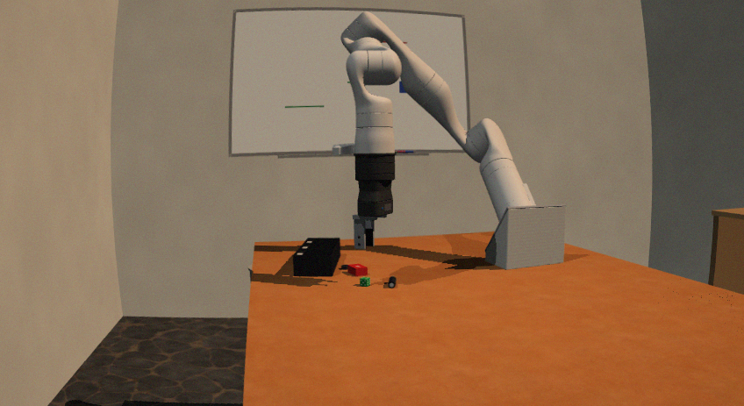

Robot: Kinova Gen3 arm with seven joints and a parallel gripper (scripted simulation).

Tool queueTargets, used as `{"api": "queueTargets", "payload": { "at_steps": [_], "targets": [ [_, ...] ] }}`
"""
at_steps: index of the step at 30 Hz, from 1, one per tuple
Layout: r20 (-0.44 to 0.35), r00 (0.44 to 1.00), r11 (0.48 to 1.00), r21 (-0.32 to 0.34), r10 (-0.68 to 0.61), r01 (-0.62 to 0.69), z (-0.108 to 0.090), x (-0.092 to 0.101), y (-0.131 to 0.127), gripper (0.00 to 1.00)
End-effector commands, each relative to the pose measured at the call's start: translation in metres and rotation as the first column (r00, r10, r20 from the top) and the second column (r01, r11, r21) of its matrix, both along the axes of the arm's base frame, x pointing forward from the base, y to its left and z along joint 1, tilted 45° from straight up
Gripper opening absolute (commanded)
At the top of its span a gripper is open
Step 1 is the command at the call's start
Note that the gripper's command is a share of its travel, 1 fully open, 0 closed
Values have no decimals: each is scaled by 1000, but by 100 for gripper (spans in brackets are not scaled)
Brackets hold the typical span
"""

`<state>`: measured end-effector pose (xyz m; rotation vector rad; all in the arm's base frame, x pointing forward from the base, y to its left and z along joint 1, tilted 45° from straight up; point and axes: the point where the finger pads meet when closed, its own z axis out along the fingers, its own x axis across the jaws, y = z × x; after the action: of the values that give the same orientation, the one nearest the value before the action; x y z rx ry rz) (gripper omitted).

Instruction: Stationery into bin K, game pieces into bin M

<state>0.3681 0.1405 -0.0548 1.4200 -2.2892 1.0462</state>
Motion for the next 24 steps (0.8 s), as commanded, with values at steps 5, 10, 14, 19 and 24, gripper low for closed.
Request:
{"api": "queueTargets", "payload": {
  "at_steps": [5, 10, 14, 19, 24],
  "targets": [
    [1, 1000, 1000, 2, 1, -1, 0, 0, 1, 64],
    [1, 1000, 1000, 2, 1, -1, 0, 0, 1, 64],
    [1, 1000, 1000, 2, 1, -1, -5, 1, -5, 64],
    [1, 1000, 1000, 2, 1, -1, -19, 3, -19, 64],
    [1, 1000, 1000, 2, 1, -1, -30, 5, -31, 64]
  ]
}}
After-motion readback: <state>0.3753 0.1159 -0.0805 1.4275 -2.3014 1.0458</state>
